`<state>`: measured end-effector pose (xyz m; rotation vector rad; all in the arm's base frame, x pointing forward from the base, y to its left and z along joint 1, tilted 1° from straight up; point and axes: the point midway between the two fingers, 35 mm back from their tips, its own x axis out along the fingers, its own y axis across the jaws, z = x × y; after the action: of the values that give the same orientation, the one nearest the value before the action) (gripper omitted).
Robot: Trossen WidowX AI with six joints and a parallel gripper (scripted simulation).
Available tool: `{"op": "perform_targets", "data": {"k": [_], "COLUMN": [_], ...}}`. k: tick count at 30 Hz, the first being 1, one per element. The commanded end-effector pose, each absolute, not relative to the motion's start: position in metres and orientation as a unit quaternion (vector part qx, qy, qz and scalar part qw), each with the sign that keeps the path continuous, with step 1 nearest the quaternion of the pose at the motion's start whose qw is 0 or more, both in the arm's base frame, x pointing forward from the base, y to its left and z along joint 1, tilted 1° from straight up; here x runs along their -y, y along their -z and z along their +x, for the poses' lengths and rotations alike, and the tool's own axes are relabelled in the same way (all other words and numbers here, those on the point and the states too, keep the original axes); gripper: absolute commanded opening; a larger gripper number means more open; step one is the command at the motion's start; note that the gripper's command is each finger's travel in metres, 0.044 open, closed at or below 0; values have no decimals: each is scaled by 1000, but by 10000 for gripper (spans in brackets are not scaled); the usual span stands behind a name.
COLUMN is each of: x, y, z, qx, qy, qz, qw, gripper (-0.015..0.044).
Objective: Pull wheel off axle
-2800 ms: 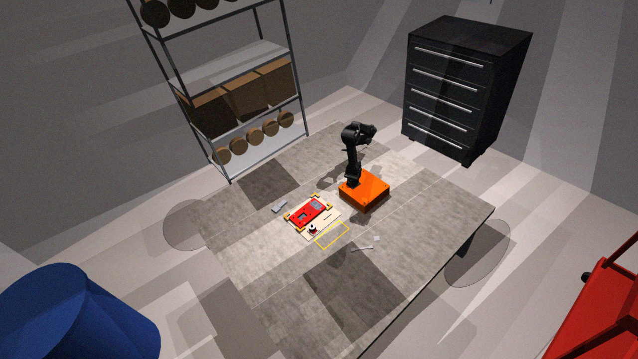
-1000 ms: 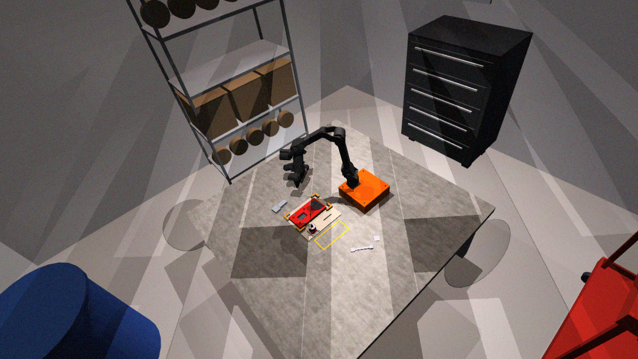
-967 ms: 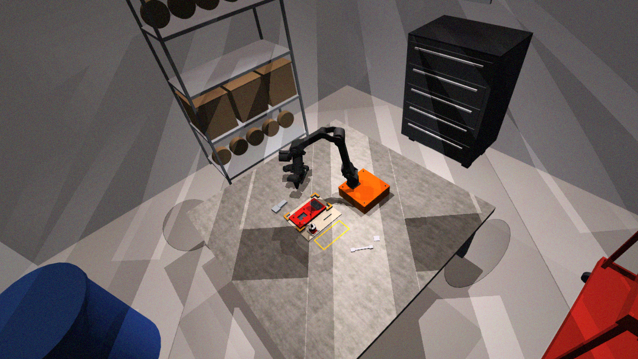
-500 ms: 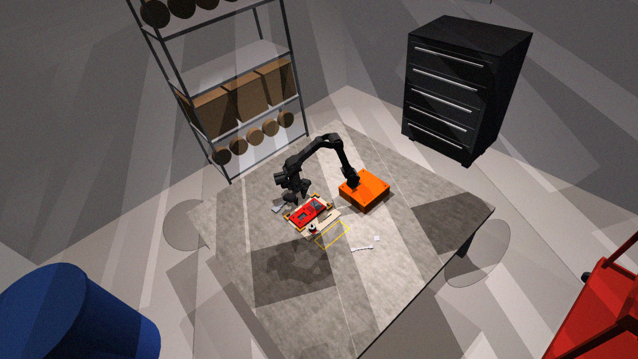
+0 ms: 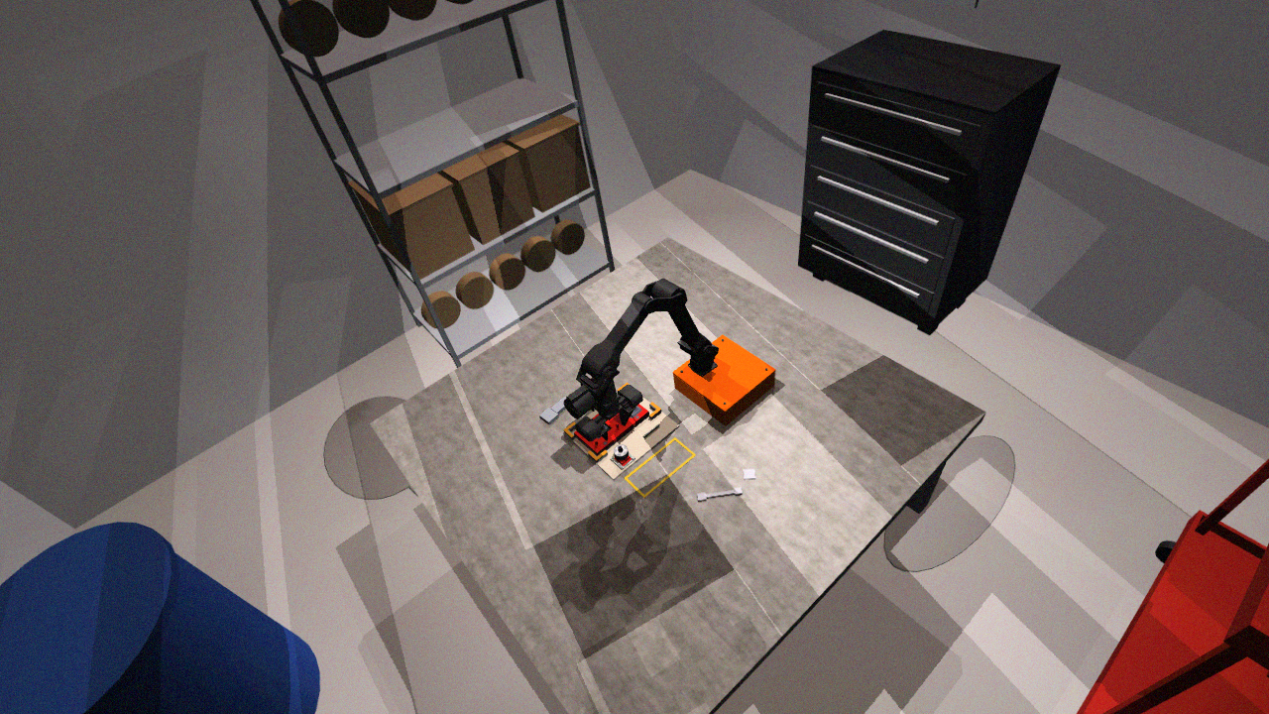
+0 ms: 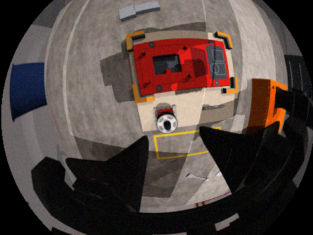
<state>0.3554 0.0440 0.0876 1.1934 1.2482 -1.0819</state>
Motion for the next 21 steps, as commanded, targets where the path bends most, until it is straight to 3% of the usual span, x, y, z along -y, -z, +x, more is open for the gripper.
{"op": "perform_targets", "data": {"k": [1, 13, 21], "x": [-52, -60, -61], "y": [-85, -81, -17], "z": [357, 358, 361], "qx": [-507, -507, -507], "qy": [474, 474, 474], "qz": [502, 502, 502], "qw": [516, 516, 516], "gripper": [300, 300, 300]}}
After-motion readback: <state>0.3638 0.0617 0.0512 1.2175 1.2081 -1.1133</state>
